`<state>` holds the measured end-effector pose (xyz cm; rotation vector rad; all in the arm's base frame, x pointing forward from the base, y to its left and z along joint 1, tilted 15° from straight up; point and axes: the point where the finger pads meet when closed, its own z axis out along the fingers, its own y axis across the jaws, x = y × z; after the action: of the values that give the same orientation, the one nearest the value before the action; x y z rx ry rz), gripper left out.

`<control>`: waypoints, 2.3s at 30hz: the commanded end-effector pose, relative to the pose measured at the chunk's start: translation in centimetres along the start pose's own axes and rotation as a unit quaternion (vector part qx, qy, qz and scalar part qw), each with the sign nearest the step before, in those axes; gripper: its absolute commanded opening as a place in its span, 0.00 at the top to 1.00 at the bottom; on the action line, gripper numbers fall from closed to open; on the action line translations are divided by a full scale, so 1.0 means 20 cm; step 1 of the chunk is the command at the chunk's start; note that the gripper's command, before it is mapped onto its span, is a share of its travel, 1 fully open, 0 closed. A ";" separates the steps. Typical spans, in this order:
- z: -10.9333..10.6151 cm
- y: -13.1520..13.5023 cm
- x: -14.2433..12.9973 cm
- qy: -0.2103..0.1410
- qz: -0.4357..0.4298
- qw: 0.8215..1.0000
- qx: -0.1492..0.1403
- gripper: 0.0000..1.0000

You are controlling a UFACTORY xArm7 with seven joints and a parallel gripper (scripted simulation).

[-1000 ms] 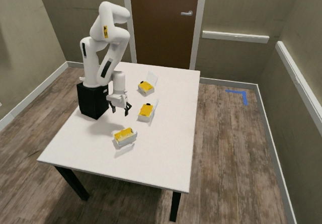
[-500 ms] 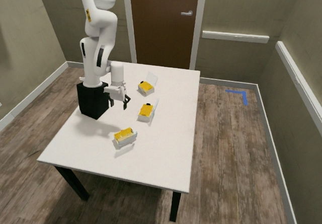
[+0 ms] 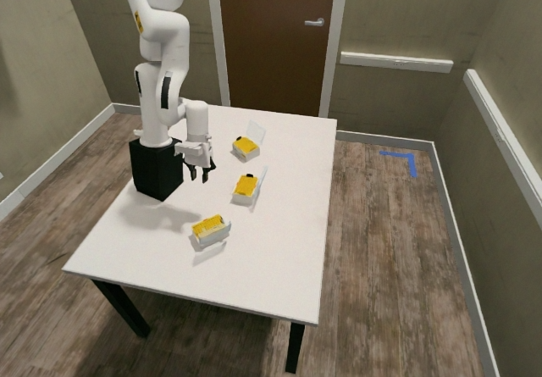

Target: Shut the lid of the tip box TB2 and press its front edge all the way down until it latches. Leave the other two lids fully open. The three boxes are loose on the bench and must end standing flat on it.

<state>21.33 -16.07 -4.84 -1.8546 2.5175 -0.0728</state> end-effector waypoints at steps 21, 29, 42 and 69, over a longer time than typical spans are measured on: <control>0.03 -0.14 0.15 -0.044 -0.126 0.991 0.014 1.00; 0.06 -0.27 0.30 -0.079 -0.251 0.964 0.031 1.00; 0.10 -0.46 0.50 -0.103 -0.401 0.909 0.056 1.00; 0.19 -0.87 0.96 -0.126 -0.418 0.898 0.055 1.00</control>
<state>31.24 -36.90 -7.08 -2.5484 1.4059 -0.0413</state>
